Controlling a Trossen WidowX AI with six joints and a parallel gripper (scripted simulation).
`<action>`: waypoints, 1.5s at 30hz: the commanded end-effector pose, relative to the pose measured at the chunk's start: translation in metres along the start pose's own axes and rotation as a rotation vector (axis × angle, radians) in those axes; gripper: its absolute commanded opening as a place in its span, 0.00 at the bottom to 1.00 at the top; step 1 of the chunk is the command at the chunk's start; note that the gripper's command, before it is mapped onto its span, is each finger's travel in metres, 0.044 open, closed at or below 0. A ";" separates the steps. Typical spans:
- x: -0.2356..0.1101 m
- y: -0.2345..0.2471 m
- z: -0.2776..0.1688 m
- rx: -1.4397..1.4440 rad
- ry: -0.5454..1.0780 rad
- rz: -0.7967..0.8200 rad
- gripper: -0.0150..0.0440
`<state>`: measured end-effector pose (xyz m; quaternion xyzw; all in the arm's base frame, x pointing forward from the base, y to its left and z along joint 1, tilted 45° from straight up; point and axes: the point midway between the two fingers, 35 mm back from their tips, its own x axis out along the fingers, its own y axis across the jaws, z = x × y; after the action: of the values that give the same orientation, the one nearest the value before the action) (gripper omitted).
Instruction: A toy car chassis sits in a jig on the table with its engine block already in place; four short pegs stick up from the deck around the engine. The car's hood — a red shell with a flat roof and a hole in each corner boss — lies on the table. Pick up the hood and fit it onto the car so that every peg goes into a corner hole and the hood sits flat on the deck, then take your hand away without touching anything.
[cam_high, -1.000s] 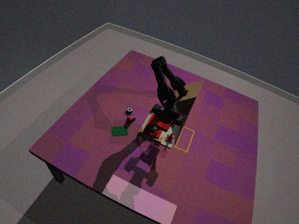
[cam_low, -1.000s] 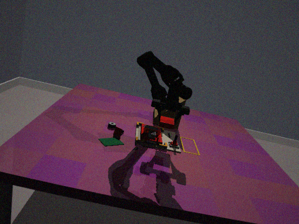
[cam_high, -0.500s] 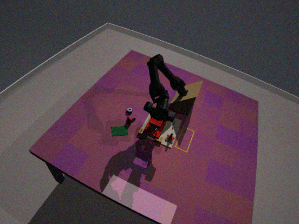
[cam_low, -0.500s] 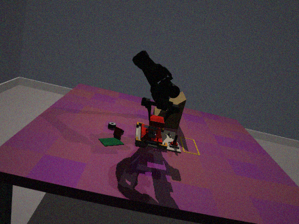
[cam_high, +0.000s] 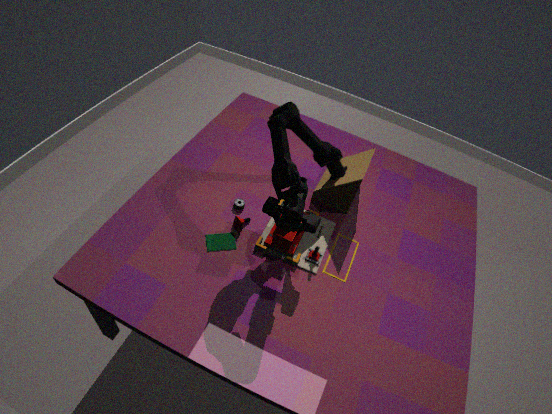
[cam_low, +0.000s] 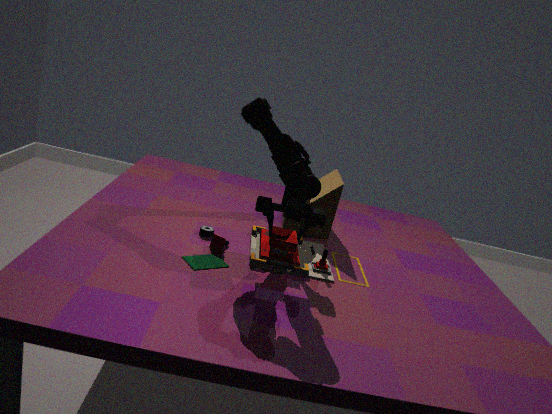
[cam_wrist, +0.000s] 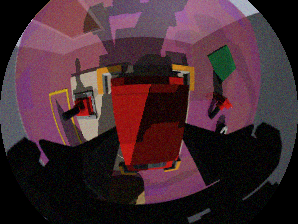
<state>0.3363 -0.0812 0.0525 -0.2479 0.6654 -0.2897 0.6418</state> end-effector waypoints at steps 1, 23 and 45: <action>0.001 0.000 0.000 -0.005 -0.007 -0.003 0.25; 0.001 -0.001 0.000 -0.005 -0.007 -0.003 0.25; 0.008 -0.001 0.001 -0.005 -0.007 -0.003 0.25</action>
<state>0.3363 -0.0866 0.0484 -0.2490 0.6639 -0.2885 0.6435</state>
